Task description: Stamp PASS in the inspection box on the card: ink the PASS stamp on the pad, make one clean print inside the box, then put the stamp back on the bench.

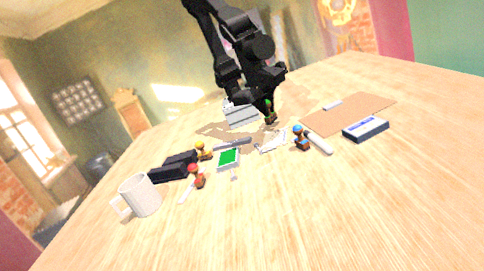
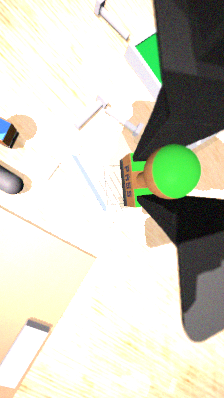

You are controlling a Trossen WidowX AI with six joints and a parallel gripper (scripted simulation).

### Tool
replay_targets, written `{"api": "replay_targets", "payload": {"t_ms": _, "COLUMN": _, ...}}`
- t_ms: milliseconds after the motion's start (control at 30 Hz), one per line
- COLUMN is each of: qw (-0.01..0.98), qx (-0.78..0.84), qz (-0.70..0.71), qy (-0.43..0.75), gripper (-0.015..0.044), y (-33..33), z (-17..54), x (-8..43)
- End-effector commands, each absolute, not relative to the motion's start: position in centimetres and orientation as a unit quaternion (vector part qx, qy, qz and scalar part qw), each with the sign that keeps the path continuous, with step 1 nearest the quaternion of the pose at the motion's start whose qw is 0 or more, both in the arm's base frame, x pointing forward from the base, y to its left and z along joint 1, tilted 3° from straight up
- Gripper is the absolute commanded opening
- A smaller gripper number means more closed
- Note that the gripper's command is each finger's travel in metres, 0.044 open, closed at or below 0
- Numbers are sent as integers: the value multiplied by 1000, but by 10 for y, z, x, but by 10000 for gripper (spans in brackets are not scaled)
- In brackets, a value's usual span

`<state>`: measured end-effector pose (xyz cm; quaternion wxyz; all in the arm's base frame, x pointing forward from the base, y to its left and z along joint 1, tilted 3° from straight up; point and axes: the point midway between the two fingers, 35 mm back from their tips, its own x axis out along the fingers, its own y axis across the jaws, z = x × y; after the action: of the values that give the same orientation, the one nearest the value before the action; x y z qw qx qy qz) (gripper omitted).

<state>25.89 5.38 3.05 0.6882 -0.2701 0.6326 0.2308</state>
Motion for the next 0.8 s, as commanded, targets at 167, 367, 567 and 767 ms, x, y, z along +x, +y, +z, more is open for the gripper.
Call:
{"api": "replay_targets", "payload": {"t_ms": 167, "qw": 690, "qx": -271, "qz": 229, "qy": 631, "gripper": 0, "y": 54, "z": 47, "x": 259}}
{"api": "replay_targets", "payload": {"t_ms": 367, "qw": 690, "qx": -271, "qz": 229, "qy": 631, "gripper": 0, "y": 54, "z": 56, "x": 258}}
{"api": "replay_targets", "payload": {"t_ms": 567, "qw": 691, "qx": -271, "qz": 229, "qy": 630, "gripper": 0, "y": 47, "z": 60, "x": 273}}
{"api": "replay_targets", "payload": {"t_ms": 767, "qw": 691, "qx": -271, "qz": 228, "qy": 630, "gripper": 0, "y": 33, "z": 65, "x": 298}}
